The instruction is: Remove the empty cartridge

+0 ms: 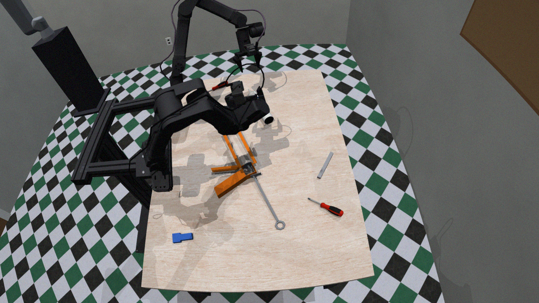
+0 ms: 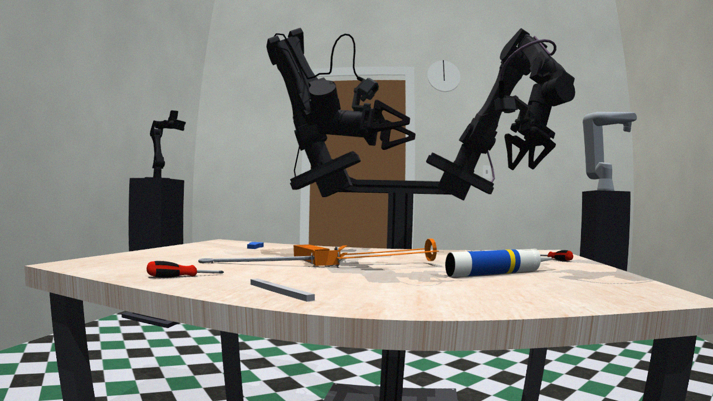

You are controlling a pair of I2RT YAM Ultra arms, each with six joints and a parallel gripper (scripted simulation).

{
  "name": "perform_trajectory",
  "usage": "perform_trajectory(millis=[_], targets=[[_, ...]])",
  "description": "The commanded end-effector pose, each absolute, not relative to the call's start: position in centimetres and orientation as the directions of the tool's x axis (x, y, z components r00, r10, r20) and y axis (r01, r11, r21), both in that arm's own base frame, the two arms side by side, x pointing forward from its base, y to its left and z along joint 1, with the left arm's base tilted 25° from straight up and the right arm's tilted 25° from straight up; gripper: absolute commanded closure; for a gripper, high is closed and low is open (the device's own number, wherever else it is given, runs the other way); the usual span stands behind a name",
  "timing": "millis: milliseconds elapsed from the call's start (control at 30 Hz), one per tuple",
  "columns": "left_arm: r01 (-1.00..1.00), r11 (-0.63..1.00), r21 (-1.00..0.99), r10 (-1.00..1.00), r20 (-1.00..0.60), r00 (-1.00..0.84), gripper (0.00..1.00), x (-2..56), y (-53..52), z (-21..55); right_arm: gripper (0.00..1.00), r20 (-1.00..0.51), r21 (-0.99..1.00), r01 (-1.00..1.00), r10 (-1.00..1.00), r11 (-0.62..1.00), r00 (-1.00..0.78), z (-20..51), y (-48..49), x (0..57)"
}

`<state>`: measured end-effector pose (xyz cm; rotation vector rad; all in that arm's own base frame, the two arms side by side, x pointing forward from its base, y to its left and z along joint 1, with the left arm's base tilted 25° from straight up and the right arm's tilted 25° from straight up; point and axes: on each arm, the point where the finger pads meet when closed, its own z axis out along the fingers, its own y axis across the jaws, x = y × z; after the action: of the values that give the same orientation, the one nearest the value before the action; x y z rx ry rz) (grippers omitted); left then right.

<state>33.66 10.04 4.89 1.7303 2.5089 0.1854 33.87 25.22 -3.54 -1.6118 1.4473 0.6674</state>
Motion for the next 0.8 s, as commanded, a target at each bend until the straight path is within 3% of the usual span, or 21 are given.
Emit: perform_trajectory(millis=[0,767], targets=[[0.936,0.307,0.17,0.951,-0.1,-0.294,0.15,34.02,8.6,7.99,0.0,-0.838,-0.313,-0.949,-0.459,-0.039,0.295,-0.09,27.53,34.21],[0.93,0.312,0.193,0.95,-0.094,-0.299,0.15,34.54,8.84,8.34,0.0,-0.828,-0.329,-0.943,-0.463,-0.056,0.316,0.39,27.97,34.14]])
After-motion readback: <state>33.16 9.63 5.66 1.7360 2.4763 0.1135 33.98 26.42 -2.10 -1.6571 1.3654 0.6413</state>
